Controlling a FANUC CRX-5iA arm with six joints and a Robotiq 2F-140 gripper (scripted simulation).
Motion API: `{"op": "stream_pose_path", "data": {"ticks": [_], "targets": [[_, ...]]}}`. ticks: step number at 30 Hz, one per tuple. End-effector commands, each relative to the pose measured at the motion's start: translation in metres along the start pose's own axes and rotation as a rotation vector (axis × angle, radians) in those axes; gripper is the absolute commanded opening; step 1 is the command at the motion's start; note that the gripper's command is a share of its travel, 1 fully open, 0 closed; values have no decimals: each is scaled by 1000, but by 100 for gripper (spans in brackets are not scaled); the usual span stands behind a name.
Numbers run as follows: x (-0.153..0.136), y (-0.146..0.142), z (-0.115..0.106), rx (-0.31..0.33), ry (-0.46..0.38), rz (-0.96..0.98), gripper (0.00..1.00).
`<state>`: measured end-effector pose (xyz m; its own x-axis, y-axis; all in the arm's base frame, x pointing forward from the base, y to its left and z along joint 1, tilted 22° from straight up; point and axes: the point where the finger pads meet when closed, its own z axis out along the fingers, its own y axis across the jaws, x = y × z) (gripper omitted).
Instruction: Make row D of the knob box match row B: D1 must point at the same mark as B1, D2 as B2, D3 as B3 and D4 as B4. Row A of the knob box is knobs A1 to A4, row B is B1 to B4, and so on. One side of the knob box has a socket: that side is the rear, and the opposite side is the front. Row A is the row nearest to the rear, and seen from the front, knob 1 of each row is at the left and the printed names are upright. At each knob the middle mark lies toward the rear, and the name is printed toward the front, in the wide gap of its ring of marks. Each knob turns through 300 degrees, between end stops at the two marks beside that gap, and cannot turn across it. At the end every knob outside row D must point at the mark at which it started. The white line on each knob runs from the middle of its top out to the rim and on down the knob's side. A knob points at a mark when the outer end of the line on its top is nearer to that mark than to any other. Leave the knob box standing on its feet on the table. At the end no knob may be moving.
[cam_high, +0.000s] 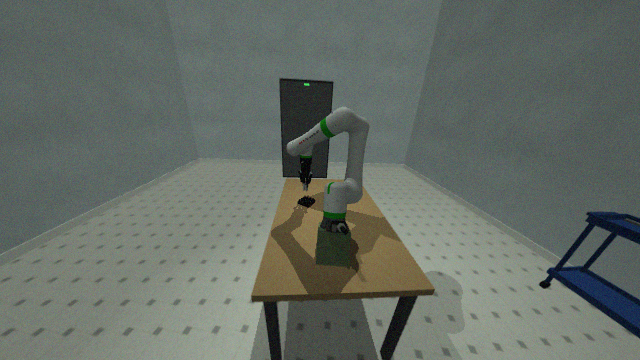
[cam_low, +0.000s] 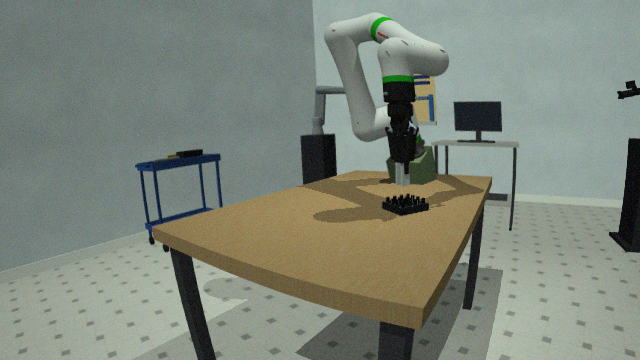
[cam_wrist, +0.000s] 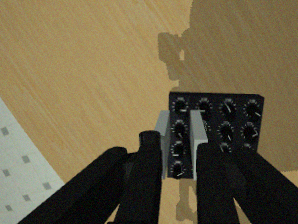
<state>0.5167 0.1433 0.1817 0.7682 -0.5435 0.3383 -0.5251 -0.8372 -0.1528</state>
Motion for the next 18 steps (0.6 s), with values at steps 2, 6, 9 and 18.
{"op": "stream_pose_path", "data": {"ticks": [2,6,9,18], "targets": [[0,0,1,0,0,0,12],[0,0,3,0,0,0,12],[0,0,5,0,0,0,12],[0,0,12,0,0,0,12]]}}
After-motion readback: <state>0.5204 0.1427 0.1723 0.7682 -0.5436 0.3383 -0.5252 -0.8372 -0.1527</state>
